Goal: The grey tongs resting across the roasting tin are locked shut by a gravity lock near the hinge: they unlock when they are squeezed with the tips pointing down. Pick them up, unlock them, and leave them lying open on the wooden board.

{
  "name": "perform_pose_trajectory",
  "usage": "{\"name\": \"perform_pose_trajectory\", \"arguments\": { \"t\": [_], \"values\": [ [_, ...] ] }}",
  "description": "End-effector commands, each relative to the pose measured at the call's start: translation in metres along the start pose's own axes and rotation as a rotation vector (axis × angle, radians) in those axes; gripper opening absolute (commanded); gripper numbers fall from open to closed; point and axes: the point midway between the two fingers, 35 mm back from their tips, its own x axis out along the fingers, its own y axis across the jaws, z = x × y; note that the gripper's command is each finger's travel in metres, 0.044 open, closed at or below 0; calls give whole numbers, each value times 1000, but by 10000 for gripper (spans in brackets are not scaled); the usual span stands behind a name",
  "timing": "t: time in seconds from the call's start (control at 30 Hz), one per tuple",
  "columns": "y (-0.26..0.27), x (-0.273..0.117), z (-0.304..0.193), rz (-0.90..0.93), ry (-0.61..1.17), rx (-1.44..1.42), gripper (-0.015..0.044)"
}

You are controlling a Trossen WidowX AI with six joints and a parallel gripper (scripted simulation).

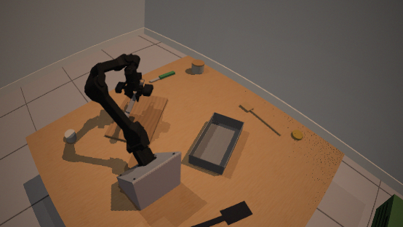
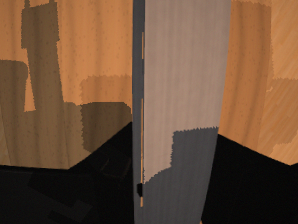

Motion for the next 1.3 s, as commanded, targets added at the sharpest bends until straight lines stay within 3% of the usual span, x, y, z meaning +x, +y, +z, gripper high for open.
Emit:
{"name": "perform_pose_trajectory", "arguments": {
  "t": [0.0, 0.53, 1.27],
  "values": [
    [2, 1, 4, 29, 56, 6, -150],
    [3, 5, 6, 51, 104, 17, -150],
    [3, 40, 4, 51, 104, 17, -150]
  ]
}}
